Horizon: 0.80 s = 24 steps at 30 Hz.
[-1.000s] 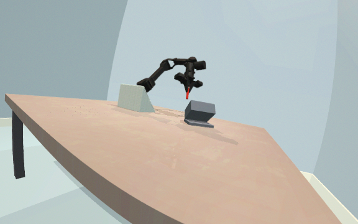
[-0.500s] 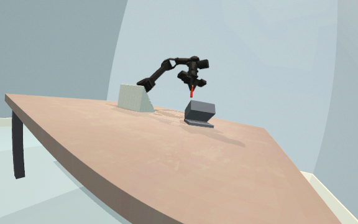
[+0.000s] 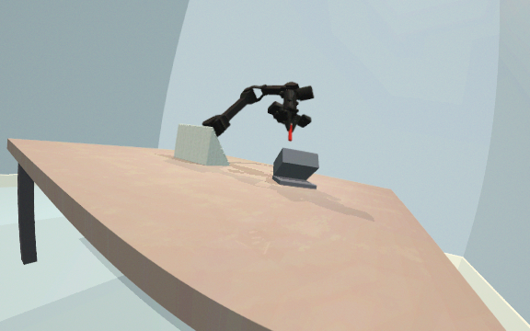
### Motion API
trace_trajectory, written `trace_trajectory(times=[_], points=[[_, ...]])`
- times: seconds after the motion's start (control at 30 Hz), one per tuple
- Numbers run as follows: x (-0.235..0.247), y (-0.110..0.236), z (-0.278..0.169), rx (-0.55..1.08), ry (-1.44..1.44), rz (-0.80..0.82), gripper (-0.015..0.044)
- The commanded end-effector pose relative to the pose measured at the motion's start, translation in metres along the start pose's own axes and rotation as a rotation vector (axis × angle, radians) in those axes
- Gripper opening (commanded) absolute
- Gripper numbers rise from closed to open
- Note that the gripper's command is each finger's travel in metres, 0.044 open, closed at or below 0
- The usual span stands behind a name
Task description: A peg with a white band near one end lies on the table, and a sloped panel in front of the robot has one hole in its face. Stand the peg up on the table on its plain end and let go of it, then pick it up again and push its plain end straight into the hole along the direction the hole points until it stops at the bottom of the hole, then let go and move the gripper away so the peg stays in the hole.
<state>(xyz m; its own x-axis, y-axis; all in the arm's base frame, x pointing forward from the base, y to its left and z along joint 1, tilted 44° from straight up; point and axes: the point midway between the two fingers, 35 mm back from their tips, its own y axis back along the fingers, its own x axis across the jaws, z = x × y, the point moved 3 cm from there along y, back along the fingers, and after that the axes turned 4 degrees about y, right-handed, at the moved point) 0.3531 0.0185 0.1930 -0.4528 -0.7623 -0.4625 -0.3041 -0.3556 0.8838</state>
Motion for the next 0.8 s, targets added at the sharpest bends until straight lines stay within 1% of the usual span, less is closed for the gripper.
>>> trace_trajectory(times=[0.0,0.77], points=[[-0.001,0.000,-0.006,0.020,-0.008,0.006,0.0000],[-0.003,-0.051,-0.019,0.050,-0.016,0.010,0.0000]])
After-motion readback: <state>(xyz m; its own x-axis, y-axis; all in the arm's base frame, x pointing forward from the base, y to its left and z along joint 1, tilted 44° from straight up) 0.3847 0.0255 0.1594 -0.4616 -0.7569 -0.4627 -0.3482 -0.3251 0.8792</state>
